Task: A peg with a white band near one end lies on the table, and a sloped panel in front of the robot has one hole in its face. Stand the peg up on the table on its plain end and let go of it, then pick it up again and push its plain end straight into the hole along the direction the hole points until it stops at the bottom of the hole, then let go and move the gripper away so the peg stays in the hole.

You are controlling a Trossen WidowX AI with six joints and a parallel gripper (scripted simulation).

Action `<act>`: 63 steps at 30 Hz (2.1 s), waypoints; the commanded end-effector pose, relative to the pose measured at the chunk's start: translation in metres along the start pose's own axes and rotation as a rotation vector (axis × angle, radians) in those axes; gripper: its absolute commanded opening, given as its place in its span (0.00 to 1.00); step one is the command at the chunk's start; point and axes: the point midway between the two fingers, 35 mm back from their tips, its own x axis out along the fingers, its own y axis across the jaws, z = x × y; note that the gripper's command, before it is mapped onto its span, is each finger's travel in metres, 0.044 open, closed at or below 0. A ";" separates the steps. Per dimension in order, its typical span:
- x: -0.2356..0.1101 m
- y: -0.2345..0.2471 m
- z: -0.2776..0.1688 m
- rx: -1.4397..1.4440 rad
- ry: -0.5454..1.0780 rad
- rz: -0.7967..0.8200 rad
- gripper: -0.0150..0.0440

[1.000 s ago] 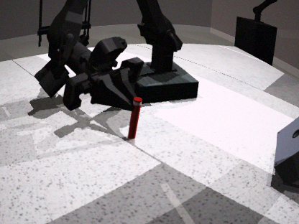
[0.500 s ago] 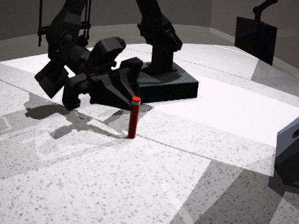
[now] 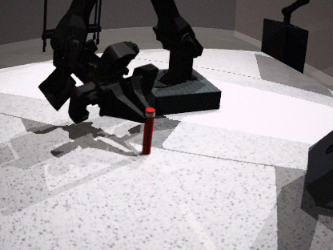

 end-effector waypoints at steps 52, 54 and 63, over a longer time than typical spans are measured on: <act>-0.002 0.000 -0.001 0.008 -0.008 -0.009 0.79; -0.002 0.000 -0.001 0.008 -0.008 -0.009 0.88; -0.002 0.000 -0.001 0.008 -0.008 -0.009 1.00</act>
